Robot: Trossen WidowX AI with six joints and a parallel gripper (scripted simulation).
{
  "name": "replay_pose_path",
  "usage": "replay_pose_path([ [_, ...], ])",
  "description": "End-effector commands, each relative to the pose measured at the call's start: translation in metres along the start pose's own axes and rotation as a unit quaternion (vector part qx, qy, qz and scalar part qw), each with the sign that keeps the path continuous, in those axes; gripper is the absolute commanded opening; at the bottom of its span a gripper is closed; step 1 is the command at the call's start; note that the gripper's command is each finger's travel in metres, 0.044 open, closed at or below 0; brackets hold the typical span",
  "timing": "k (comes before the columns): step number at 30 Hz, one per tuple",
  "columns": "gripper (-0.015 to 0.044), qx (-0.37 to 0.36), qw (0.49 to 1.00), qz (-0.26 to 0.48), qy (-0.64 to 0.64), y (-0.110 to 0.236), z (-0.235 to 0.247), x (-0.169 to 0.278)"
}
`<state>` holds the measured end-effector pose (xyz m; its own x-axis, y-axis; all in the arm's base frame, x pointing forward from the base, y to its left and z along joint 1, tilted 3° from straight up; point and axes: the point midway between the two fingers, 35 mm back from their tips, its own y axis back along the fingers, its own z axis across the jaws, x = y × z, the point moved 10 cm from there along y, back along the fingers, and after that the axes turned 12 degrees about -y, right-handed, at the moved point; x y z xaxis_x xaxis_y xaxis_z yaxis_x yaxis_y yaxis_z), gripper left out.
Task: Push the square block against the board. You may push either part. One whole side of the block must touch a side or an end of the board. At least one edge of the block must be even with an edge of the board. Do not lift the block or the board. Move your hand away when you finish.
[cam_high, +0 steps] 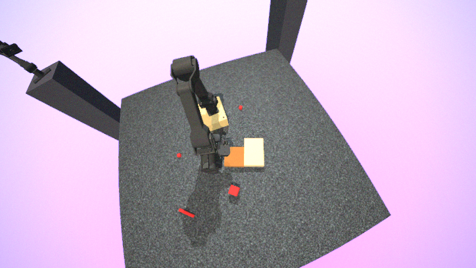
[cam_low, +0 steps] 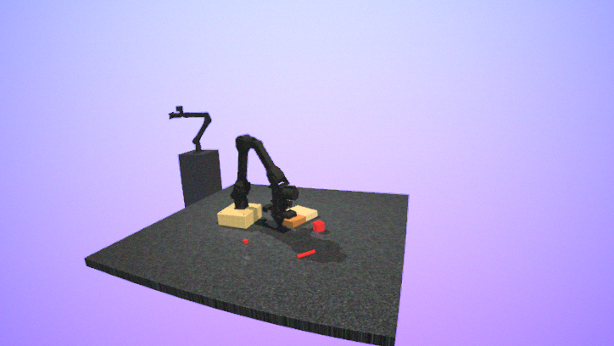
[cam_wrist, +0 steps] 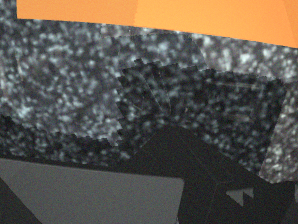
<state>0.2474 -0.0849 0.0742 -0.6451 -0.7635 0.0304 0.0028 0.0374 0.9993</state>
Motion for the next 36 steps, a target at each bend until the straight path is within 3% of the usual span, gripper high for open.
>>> replay_pose_path([
  [1, 0.0, -0.003, 1.0, 0.002, 0.002, -0.001, 0.001, 0.007],
  [6, 0.0, 0.0, 1.0, 0.0, 0.0, 0.003, -0.001, 0.007],
  [11, 0.0, -0.003, 1.0, 0.001, 0.002, 0.054, -0.002, 0.007],
  [18, 0.0, 0.003, 1.0, -0.002, -0.007, 0.051, -0.004, 0.005],
  [36, 0.0, 0.0, 0.953, -0.006, -0.304, 0.055, -0.026, -0.034],
])
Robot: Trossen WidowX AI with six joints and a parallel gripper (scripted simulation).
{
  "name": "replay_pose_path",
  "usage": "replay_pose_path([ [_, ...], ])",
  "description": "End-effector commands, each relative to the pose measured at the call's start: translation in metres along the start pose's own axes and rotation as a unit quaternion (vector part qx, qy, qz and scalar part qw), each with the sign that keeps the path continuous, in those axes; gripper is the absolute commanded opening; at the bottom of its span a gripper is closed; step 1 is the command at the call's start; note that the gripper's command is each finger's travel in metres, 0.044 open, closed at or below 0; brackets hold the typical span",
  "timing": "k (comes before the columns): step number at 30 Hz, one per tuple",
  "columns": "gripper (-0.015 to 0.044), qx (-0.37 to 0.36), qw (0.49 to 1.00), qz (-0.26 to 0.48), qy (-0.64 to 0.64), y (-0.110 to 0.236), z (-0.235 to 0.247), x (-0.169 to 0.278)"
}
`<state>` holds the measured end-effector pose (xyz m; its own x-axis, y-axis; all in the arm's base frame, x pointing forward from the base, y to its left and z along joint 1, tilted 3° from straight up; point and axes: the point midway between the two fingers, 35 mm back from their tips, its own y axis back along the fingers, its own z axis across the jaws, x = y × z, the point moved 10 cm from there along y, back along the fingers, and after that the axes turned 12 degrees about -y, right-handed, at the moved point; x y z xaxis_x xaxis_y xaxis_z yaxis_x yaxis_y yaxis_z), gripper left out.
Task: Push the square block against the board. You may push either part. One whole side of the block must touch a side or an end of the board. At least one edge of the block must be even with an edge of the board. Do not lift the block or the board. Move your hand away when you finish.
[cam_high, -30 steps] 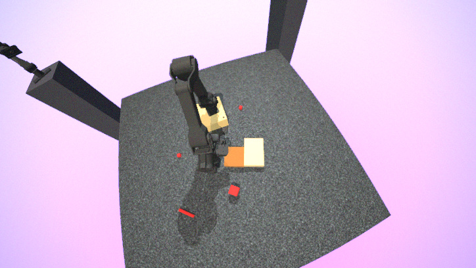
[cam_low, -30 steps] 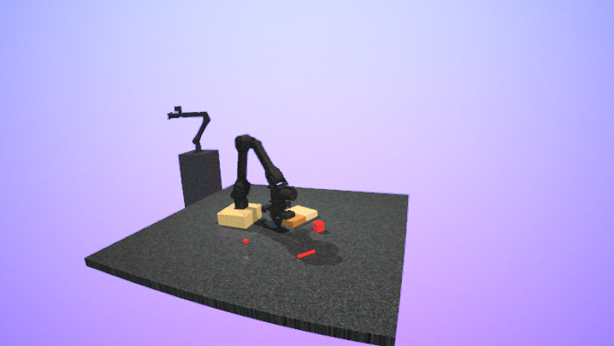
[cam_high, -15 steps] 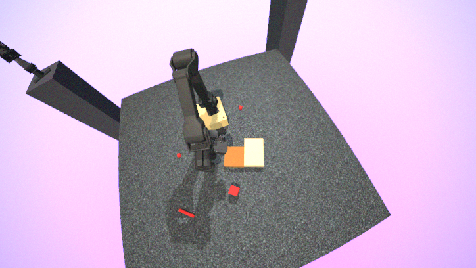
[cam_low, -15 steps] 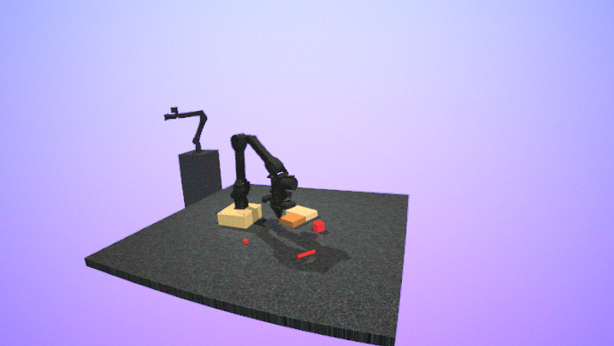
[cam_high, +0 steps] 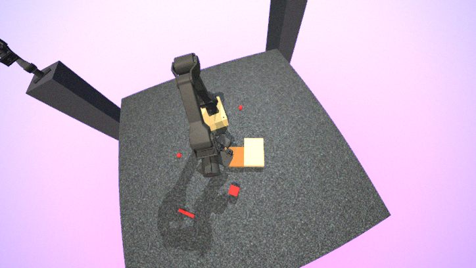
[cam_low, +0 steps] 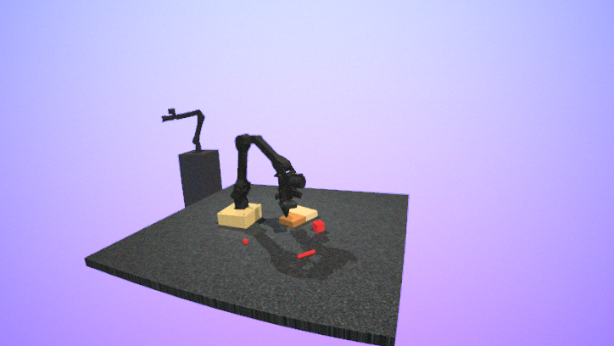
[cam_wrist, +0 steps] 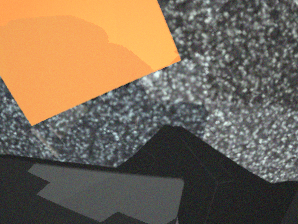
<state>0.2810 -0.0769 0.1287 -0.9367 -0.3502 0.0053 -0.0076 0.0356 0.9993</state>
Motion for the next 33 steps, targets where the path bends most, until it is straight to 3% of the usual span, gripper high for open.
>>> replay_pose_path([
  [1, 0.0, -0.002, 0.998, 0.0, -0.07, 0.001, 0.0, -0.011],
  [17, 0.0, -0.002, 0.943, 0.0, -0.334, 0.001, 0.006, -0.051],
  [33, 0.0, -0.002, 0.821, 0.003, -0.571, 0.0, 0.017, -0.087],
])
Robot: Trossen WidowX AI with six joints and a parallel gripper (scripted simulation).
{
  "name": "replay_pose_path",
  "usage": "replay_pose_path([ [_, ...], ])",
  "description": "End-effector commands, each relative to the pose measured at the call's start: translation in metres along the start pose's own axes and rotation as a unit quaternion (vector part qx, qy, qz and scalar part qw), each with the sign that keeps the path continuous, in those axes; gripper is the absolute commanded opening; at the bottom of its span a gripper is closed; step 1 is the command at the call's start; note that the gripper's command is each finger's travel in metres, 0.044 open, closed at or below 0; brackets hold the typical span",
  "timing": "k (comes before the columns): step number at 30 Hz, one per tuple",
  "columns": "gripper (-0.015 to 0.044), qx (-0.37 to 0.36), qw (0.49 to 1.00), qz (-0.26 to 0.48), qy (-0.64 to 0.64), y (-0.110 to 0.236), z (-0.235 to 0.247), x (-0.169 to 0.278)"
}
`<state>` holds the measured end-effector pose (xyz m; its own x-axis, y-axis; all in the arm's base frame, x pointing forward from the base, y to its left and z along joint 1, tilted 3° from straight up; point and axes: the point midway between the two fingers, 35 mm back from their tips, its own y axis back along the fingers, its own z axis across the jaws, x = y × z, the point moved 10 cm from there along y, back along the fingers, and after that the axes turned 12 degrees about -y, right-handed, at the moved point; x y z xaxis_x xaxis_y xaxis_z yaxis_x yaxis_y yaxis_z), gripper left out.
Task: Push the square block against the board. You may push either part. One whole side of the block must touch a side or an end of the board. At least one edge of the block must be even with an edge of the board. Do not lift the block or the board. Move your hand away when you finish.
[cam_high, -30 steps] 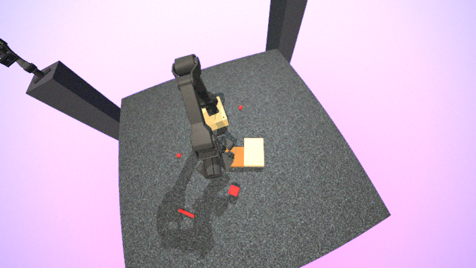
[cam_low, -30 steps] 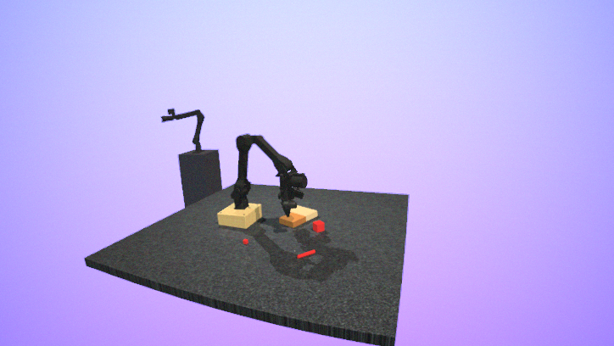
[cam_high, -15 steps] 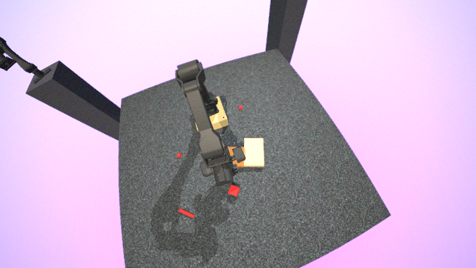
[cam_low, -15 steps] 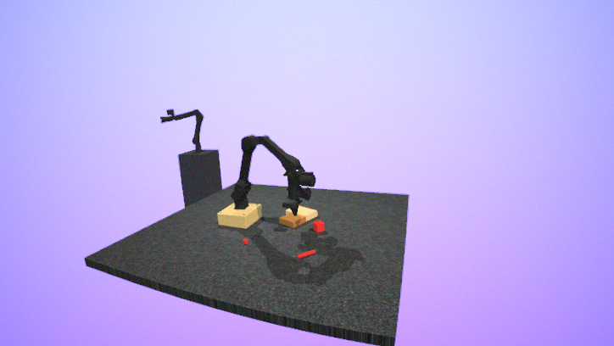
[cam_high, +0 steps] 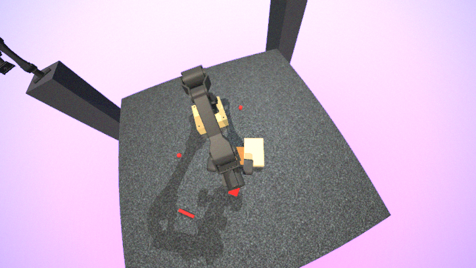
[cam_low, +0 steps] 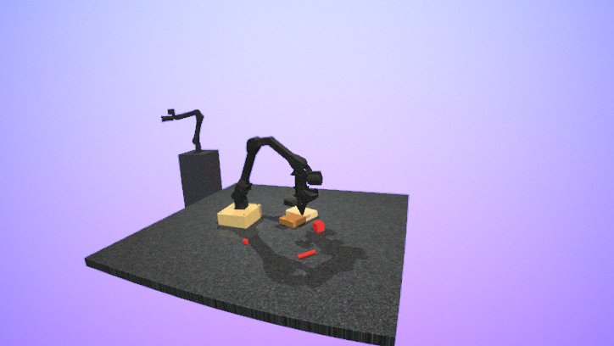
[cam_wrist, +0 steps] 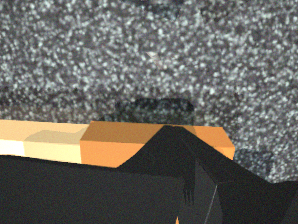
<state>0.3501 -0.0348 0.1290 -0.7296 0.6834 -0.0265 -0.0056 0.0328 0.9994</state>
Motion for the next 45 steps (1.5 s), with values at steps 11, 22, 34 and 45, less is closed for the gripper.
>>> replay_pose_path([
  [11, 0.0, 0.0, 0.997, 0.002, -0.076, -0.029, 0.012, -0.003],
  [22, 0.0, 0.0, 0.997, 0.002, -0.076, -0.056, 0.011, 0.0],
  [34, 0.0, 0.0, 0.997, 0.003, -0.076, -0.056, 0.011, 0.013],
  [45, 0.0, 0.0, 0.997, 0.003, -0.076, -0.056, 0.011, 0.019],
])
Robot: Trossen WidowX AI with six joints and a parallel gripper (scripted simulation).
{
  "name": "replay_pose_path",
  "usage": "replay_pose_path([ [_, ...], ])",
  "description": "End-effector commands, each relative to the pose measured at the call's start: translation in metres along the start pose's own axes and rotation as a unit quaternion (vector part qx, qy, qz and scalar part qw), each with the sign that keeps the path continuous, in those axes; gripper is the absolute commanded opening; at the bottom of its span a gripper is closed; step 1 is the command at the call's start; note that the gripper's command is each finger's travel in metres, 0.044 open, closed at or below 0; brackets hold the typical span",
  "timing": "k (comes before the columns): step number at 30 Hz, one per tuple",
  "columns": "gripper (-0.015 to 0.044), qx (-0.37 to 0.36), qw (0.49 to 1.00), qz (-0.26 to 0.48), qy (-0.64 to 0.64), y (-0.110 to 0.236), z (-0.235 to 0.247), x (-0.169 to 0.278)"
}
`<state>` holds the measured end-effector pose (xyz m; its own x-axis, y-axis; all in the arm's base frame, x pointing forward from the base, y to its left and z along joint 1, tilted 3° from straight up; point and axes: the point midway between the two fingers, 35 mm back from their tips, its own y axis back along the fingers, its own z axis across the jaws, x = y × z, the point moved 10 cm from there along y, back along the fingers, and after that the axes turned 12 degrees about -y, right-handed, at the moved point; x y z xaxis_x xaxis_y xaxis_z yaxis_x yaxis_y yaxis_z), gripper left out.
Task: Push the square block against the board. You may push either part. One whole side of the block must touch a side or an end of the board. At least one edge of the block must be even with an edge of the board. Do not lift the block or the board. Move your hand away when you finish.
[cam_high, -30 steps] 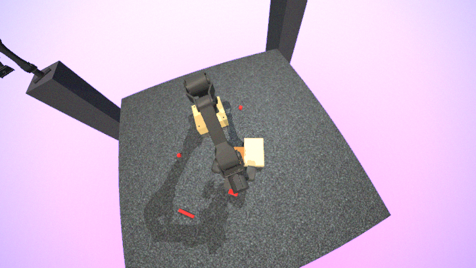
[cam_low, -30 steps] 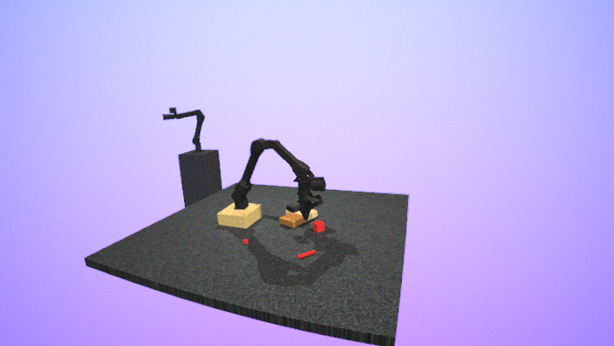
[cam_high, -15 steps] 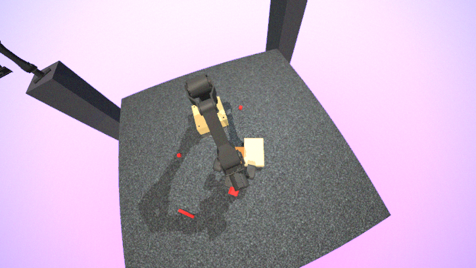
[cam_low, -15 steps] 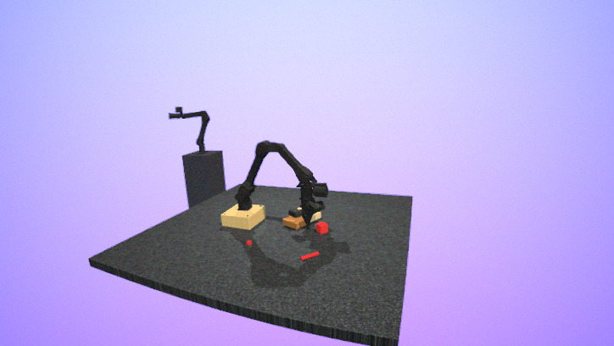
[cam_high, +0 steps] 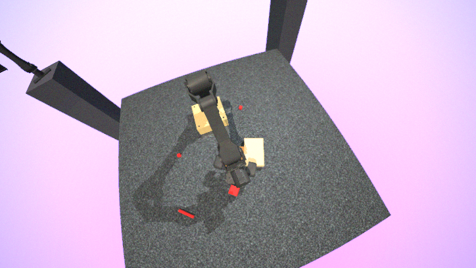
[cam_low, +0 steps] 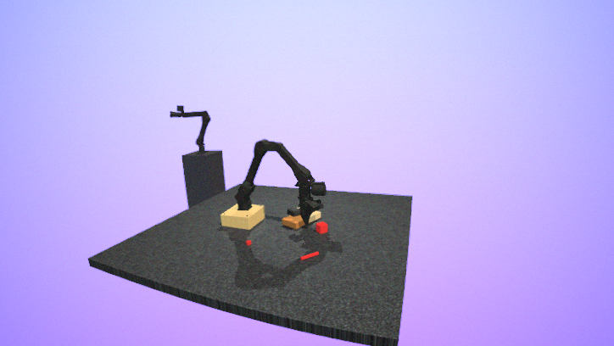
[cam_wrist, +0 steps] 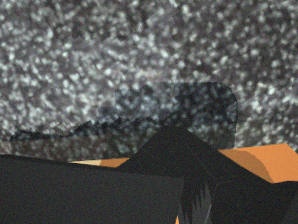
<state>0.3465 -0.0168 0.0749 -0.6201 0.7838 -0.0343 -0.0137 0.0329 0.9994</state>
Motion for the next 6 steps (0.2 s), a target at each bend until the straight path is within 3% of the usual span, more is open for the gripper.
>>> replay_pose_path([
  [1, 0.0, 0.004, 1.0, 0.006, -0.001, -0.0028, -0.0013, 0.002],
  [6, 0.0, 0.004, 1.0, 0.005, -0.001, -0.0025, 0.001, -0.0054],
])
